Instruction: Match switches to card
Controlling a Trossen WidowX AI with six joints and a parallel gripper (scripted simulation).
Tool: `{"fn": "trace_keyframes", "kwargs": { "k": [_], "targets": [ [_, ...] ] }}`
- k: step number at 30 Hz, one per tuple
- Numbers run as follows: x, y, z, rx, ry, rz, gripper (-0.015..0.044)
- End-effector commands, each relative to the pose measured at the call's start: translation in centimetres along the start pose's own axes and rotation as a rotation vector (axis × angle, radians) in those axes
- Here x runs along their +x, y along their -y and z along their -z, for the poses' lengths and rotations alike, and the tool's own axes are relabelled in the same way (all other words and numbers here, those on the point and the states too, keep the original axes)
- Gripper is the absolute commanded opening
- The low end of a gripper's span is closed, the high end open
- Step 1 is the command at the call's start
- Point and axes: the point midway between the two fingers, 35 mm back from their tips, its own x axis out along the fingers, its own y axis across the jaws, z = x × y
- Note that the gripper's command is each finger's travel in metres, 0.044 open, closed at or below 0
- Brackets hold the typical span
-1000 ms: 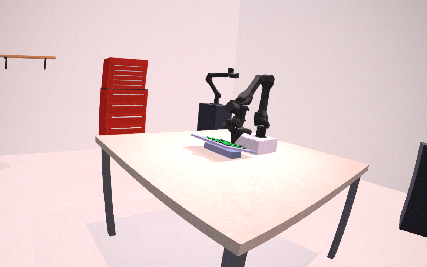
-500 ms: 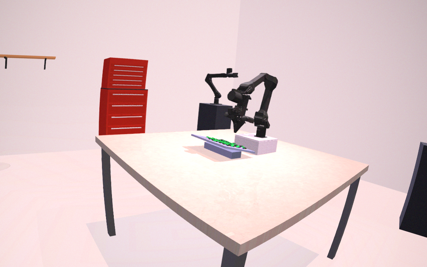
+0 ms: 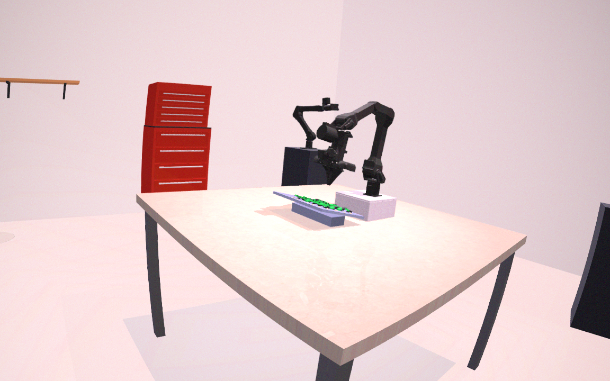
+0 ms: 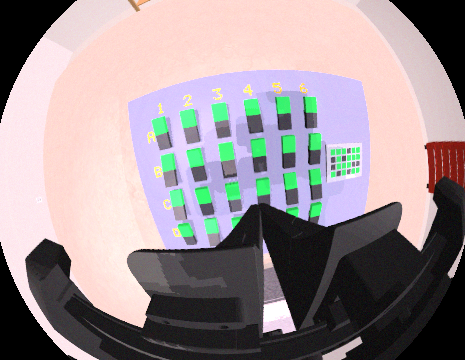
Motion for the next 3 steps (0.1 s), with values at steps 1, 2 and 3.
{"fn": "trace_keyframes", "kwargs": {
  "k": [1,2,3],
  "targets": [
    [-0.10,-0.06,-0.14,-0.003,0.002,-0.006,0.0000],
    [-0.10,-0.06,-0.14,-0.003,0.002,-0.006,0.0000],
    [-0.10,-0.06,-0.14,-0.003,0.002,-0.006,0.0000]
  ]
}}
